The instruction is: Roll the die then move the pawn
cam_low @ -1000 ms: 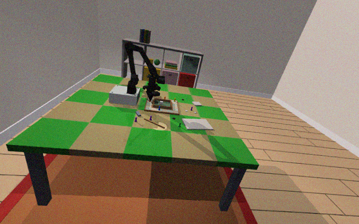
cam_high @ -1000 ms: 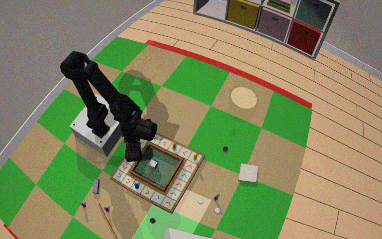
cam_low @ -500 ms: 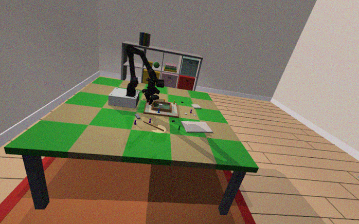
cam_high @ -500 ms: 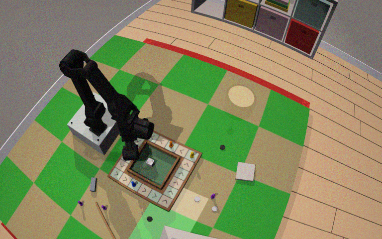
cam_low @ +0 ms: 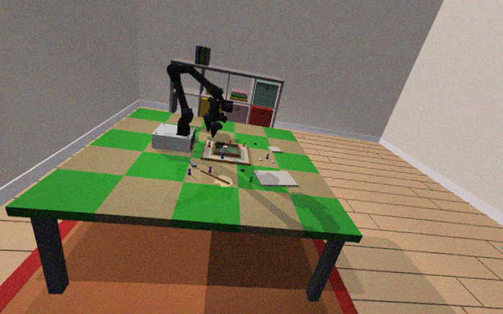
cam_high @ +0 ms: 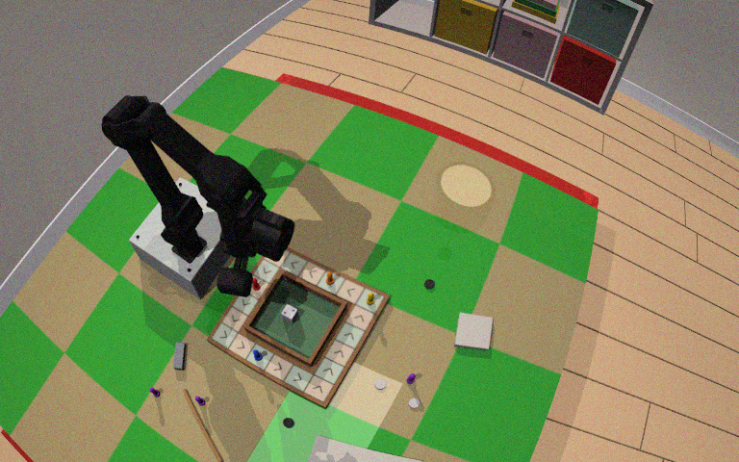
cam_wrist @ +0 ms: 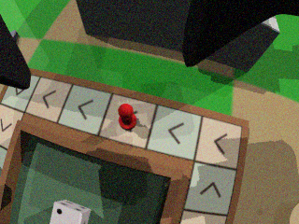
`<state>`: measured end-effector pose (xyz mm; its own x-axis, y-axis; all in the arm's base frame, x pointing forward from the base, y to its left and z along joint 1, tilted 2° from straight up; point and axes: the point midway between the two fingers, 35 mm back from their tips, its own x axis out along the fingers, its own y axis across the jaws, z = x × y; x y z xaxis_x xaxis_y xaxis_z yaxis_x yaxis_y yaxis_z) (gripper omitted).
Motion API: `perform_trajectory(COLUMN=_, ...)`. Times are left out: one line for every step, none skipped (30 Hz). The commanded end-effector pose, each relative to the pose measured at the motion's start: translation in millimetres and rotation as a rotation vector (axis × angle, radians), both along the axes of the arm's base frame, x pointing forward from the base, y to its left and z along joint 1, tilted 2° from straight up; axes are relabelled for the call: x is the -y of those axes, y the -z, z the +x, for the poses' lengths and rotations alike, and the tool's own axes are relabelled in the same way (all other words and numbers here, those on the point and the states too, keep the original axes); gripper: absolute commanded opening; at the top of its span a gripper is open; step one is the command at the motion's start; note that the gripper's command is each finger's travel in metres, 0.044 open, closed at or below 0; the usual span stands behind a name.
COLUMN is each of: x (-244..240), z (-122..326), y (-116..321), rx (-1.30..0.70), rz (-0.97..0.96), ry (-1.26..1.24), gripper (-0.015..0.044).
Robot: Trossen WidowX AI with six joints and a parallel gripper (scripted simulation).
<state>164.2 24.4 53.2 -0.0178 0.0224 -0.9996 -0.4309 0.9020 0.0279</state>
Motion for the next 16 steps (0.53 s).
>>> perform_trajectory(x=12.9, z=7.0, y=-46.8, rx=0.019, rz=0.0, ry=0.313, gripper=0.044)
perform_trajectory(x=15.1, z=6.4, y=-53.8, rx=0.017, rz=0.0, ry=0.365, gripper=0.044)
perform_trajectory(x=15.8, z=6.2, y=-56.1, rx=0.017, rz=0.0, ry=0.382, gripper=0.044)
perform_trajectory(x=15.8, z=6.2, y=-56.1, rx=0.017, rz=0.0, ry=0.382, gripper=0.044)
perform_trajectory(x=15.8, z=6.2, y=-56.1, rx=0.017, rz=0.0, ry=0.382, gripper=0.044)
perform_trajectory(x=12.2, z=10.2, y=-46.4, rx=0.035, rz=0.005, ry=0.293, gripper=0.044)
perform_trajectory(x=12.2, z=10.2, y=-46.4, rx=0.035, rz=0.005, ry=0.293, gripper=0.044)
perform_trajectory(x=12.2, z=10.2, y=-46.4, rx=0.035, rz=0.005, ry=0.293, gripper=0.044)
perform_trajectory(x=12.2, z=10.2, y=-46.4, rx=0.035, rz=0.005, ry=0.293, gripper=0.044)
perform_trajectory(x=12.2, z=10.2, y=-46.4, rx=0.035, rz=0.005, ry=0.293, gripper=0.044)
perform_trajectory(x=12.2, z=10.2, y=-46.4, rx=0.035, rz=0.005, ry=0.293, gripper=0.044)
perform_trajectory(x=12.2, z=10.2, y=-46.4, rx=0.035, rz=0.005, ry=0.293, gripper=0.044)
perform_trajectory(x=12.2, z=10.2, y=-46.4, rx=0.035, rz=0.005, ry=0.293, gripper=0.044)
perform_trajectory(x=12.2, z=10.2, y=-46.4, rx=0.035, rz=0.005, ry=0.293, gripper=0.044)
perform_trajectory(x=12.2, z=10.2, y=-46.4, rx=0.035, rz=0.005, ry=0.293, gripper=0.044)
perform_trajectory(x=12.2, z=10.2, y=-46.4, rx=0.035, rz=0.005, ry=0.293, gripper=0.044)
